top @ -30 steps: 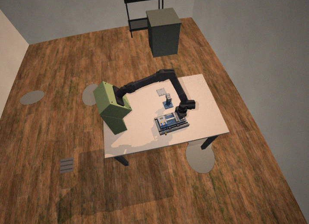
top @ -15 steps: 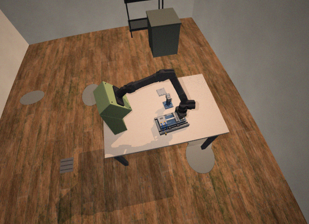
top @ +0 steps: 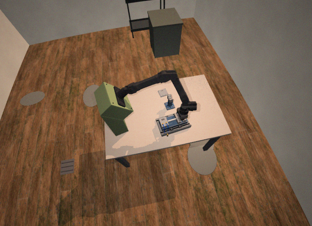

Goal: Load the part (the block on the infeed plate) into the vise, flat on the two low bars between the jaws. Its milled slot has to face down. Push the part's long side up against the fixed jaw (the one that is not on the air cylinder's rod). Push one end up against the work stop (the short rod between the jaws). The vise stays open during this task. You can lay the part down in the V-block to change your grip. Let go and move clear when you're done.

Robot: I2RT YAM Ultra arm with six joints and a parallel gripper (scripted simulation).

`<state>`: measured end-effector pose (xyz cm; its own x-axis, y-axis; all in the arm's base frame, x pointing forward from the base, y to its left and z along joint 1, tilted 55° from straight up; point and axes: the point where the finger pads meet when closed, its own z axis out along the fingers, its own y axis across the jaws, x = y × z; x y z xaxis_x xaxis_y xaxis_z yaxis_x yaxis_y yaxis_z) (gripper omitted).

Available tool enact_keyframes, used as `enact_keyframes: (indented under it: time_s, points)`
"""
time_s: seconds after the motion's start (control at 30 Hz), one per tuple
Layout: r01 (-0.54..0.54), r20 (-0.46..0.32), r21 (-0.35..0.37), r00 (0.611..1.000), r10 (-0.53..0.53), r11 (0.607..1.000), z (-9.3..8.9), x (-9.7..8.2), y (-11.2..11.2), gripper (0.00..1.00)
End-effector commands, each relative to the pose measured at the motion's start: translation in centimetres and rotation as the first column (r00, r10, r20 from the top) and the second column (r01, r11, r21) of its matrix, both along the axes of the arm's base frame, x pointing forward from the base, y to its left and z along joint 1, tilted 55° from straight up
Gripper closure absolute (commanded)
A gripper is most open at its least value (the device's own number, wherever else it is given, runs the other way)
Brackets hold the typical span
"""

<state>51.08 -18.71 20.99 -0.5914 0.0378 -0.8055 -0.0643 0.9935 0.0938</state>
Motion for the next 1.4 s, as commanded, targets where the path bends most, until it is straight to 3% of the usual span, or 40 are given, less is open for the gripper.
enact_keyframes:
  time_s: [0.0, 0.23, 0.3, 0.7, 0.73, 0.9, 0.97, 1.13, 1.37]
  points:
    - [0.022, 0.053, -0.027, 0.998, -0.020, 0.999, 2.3, 0.5, -1.1, 1.00]
    - [0.020, 0.043, -0.020, 0.999, -0.019, 1.000, 1.4, 0.9, -1.1, 1.00]
    - [0.018, 0.055, -0.027, 0.998, -0.016, 0.999, 2.0, 1.0, -0.8, 1.00]
    - [0.017, 0.050, -0.023, 0.999, -0.016, 1.000, 1.4, 1.6, -0.8, 1.00]
    - [0.023, 0.068, -0.031, 0.997, -0.021, 0.999, 2.4, 1.3, -1.0, 1.00]
    - [0.018, 0.043, -0.020, 0.999, -0.017, 1.000, 0.7, 1.9, -0.8, 1.00]
    - [0.019, 0.062, -0.029, 0.998, -0.017, 0.999, 1.8, 1.8, -0.8, 1.00]
    - [0.020, 0.045, -0.020, 0.999, -0.019, 1.000, 0.9, 1.9, -0.9, 1.00]
    - [0.018, 0.058, -0.027, 0.998, -0.016, 0.999, 1.6, 1.9, -0.7, 1.00]
